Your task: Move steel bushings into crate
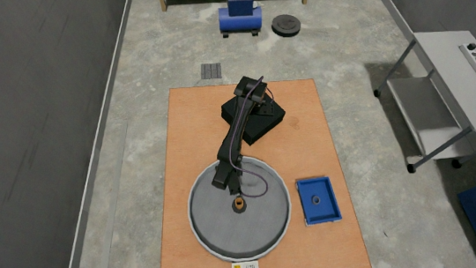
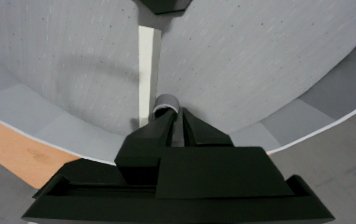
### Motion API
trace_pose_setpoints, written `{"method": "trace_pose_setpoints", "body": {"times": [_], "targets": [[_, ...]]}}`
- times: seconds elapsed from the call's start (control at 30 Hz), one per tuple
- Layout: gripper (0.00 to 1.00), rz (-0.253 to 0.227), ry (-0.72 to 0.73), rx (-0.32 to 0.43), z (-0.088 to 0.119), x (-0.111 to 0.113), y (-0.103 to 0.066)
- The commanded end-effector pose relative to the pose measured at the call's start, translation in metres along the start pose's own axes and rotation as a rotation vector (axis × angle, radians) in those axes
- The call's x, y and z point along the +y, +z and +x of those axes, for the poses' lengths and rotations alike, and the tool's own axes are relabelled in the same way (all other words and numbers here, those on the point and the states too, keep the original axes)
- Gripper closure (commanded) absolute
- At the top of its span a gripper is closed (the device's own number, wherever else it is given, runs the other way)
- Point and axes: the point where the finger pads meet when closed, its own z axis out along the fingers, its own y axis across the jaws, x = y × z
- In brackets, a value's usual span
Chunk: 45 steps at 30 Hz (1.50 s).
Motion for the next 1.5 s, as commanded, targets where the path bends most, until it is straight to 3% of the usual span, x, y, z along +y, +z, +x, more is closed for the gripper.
{"method": "trace_pose_setpoints", "body": {"times": [0.0, 0.07, 0.1, 1.47], "targets": [[0.88, 0.002, 0.000, -0.030, -0.0065, 0.0013, -0.0037], [0.88, 0.002, 0.000, -0.030, -0.0065, 0.0013, -0.0037], [1.00, 0.002, 0.000, -0.030, -0.0065, 0.0013, -0.0037], [1.00, -0.006, 0.001, -0.019, -0.0038, 0.0033, -0.0037]]}}
